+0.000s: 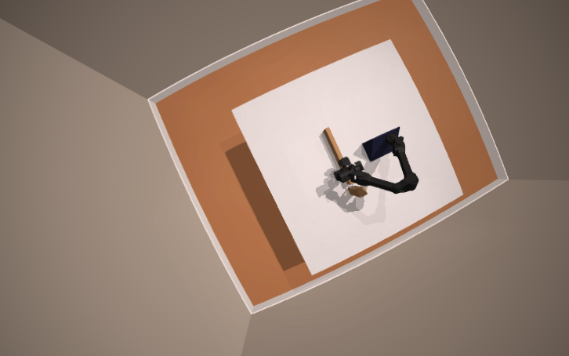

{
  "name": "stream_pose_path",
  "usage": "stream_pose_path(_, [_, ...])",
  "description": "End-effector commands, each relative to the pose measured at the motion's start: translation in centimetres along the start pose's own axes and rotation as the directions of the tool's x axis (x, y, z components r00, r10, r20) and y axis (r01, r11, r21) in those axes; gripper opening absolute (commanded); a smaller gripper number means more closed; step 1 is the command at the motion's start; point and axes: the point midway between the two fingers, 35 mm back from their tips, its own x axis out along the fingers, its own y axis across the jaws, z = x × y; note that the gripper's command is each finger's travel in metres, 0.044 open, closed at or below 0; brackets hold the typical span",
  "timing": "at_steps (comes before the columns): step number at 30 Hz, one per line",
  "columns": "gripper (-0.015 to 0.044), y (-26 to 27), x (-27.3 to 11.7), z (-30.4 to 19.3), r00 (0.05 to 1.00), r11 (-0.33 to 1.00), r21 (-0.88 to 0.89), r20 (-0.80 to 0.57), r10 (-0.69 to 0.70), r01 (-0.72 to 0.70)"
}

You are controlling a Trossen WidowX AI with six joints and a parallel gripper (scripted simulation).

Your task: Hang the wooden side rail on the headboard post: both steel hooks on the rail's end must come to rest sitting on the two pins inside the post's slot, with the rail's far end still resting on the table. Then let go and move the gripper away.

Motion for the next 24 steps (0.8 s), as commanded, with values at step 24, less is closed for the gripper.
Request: stream_pose_path(24, [0.0000, 0.03, -0.28, 0.01, 1.000, 1.000, 0.014, -0.004, -0.006, 0.006])
